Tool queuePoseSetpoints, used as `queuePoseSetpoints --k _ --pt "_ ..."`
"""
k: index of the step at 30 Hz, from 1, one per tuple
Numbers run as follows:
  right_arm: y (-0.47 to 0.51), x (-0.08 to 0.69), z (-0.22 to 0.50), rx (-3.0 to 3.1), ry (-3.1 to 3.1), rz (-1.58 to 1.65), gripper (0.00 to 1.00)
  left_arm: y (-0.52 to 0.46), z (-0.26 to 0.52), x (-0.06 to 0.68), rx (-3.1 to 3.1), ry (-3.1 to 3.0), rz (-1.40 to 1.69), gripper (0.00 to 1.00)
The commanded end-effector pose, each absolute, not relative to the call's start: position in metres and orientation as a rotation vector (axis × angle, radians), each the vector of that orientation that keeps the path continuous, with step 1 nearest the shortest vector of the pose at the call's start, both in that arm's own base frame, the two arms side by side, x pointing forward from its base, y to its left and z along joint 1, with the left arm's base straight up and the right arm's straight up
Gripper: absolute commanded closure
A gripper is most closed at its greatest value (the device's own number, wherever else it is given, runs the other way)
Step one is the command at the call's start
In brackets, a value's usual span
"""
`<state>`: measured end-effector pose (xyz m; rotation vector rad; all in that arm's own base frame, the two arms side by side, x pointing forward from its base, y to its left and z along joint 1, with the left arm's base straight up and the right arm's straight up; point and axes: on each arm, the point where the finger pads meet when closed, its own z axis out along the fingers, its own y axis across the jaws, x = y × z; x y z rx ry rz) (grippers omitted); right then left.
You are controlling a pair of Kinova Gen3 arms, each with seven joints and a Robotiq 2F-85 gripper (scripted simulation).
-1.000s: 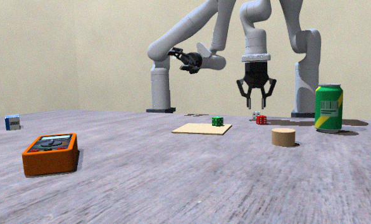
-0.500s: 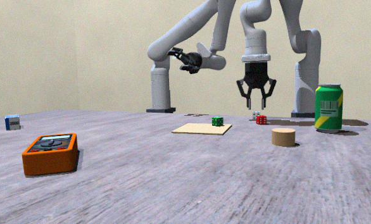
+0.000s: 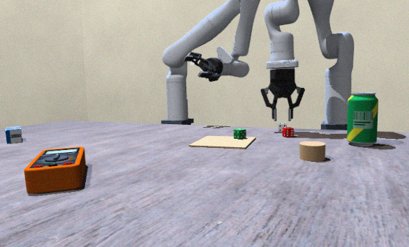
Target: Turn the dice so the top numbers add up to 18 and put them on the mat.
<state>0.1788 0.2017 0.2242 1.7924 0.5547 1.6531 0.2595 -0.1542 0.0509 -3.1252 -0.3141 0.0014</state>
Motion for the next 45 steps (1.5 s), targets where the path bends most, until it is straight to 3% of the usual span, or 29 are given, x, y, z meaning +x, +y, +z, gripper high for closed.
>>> queuePoseSetpoints --k 1,45 --pt "0.202 0.179 0.225 1.793 0.554 1.654 0.002 -0.154 0.049 0.260 -3.126 -0.314 0.000 0.536" --pt "0.202 0.179 0.225 1.793 0.554 1.654 0.002 -0.154 0.021 0.260 -3.126 -0.314 0.000 0.536"
